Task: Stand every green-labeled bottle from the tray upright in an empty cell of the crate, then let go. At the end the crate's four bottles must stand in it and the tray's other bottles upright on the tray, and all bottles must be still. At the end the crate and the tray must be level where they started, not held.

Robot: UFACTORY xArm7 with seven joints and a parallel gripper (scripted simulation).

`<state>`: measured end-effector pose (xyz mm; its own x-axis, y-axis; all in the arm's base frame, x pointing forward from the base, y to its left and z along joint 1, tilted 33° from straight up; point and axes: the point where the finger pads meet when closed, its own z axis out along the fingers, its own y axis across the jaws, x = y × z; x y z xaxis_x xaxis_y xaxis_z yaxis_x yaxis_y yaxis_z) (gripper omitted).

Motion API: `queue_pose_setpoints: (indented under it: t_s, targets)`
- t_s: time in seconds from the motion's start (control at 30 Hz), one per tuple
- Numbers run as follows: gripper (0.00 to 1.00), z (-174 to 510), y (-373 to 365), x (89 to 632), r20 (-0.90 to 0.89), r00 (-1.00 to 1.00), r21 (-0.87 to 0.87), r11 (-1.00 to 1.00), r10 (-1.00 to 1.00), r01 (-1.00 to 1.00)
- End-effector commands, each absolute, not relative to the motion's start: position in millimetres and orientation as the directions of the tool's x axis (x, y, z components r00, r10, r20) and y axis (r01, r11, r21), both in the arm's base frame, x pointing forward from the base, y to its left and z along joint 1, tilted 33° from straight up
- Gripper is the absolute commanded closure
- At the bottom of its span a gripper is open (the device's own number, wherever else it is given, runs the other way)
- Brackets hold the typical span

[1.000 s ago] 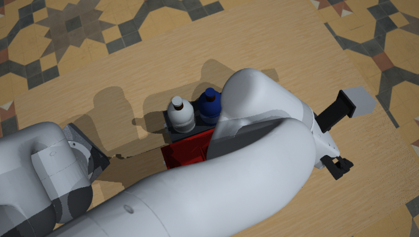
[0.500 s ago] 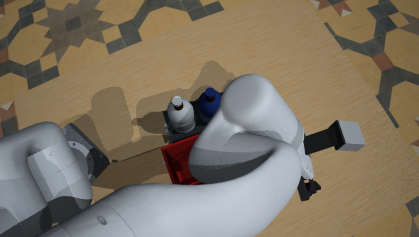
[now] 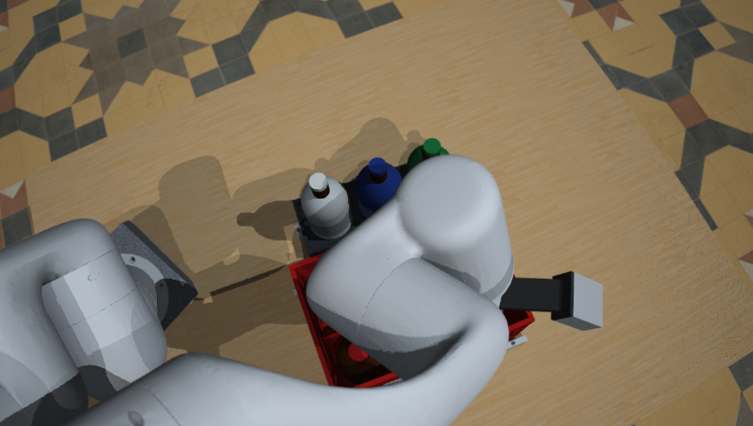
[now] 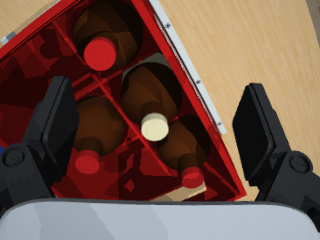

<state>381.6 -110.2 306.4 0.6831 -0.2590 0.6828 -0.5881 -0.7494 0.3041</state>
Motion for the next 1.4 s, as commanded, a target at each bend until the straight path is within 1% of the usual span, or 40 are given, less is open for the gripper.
queue_pose_setpoints:
  t_s: [0.0, 0.3, 1.37]
  targets:
    - [0.00, 295, -108, 365, 0.648, 0.672, 0.253, -0.732, -0.358, -0.633]
    - [0.00, 270, -98, 335, 0.562, 0.641, 0.171, -0.685, -0.523, -0.708]
    - [0.00, 262, -93, 326, 0.527, 0.627, 0.146, -0.666, -0.573, -0.731]
